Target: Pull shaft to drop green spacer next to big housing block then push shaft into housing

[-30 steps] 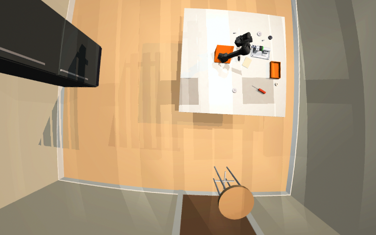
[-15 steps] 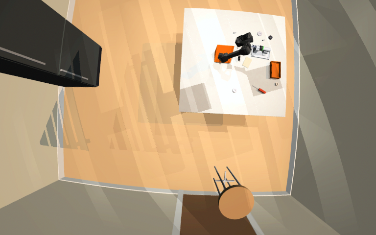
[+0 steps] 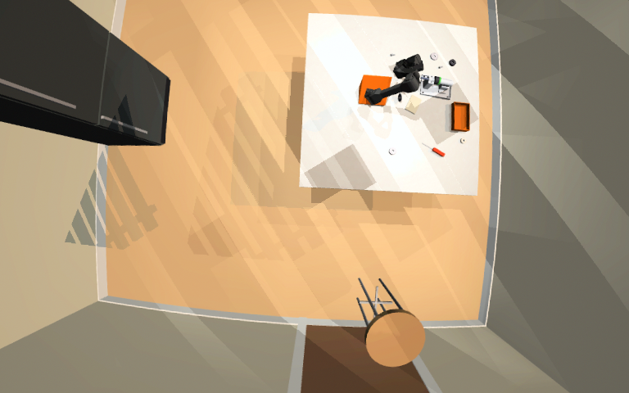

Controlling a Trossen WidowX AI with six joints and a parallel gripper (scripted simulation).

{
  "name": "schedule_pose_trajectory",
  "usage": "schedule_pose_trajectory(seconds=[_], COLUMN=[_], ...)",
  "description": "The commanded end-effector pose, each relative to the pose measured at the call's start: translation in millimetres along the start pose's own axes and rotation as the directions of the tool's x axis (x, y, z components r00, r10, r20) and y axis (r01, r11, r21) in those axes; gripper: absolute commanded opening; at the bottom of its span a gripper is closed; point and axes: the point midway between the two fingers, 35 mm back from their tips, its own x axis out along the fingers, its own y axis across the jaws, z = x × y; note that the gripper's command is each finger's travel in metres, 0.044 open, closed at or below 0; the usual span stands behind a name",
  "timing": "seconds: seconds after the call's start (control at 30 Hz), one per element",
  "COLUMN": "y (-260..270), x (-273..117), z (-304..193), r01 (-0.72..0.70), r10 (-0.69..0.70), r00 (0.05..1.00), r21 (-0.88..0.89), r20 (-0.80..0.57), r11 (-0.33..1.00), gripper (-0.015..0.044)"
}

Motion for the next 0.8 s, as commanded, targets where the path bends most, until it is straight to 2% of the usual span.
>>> schedule_pose_trajectory(seconds=[0.0,0.77], y=[1.1,1.0], x=[3.3,40.8], z=[0.0,0.4], r01=[-0.003,-0.001], r10=[0.003,0.001], r00=[1.0,1.0], r21=[-0.002,-0.003], r20=[0.0,0.002], r11=[1.0,1.0], gripper=[0.044,0.044])
